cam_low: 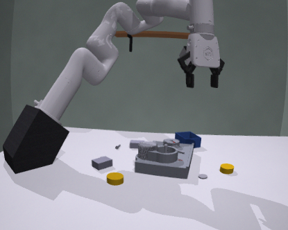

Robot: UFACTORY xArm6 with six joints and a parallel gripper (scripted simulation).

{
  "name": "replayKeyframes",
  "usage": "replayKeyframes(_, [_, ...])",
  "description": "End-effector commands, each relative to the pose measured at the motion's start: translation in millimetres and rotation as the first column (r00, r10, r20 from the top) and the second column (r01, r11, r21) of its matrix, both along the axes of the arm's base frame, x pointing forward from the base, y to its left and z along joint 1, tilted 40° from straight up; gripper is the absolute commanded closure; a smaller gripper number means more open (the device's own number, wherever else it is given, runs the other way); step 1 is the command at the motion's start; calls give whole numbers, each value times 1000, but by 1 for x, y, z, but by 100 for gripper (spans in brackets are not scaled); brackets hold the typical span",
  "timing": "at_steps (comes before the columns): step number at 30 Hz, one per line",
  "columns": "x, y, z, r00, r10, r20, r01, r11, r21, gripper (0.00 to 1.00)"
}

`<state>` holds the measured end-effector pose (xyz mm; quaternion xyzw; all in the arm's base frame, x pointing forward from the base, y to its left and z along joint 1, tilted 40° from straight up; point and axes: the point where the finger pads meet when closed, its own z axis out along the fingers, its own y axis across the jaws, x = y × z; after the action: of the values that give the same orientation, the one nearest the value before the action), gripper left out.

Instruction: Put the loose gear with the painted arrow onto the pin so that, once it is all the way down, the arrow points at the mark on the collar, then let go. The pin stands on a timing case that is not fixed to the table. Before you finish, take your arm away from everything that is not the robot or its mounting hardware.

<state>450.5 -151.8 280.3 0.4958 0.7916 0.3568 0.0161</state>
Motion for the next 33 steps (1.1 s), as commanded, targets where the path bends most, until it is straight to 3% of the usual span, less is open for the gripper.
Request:
replayKeyframes(1, [0,-1,1,1000,-1,3,1,1000,-2,0])
replayKeyframes(18, [1,0,1,1000,-2,2,2,1000,-2,0])
replayKeyframes(20, [4,20,-3,1000,-11,-7,11,1000,2,0])
replayKeyframes(22, [7,71,-15,999,-36,-33,36,999,12,0])
replayKeyframes(30, [-9,164,-44,992,-90,-87,93,995,25,0])
replayKeyframes(31, [-9,164,-44,992,-90,-87,93,995,25,0])
replayKeyframes(32, [-19,187,-53,989,-107,-103,110,994,27,0])
replayKeyframes(33, [-19,187,-53,989,-107,-103,110,994,27,0])
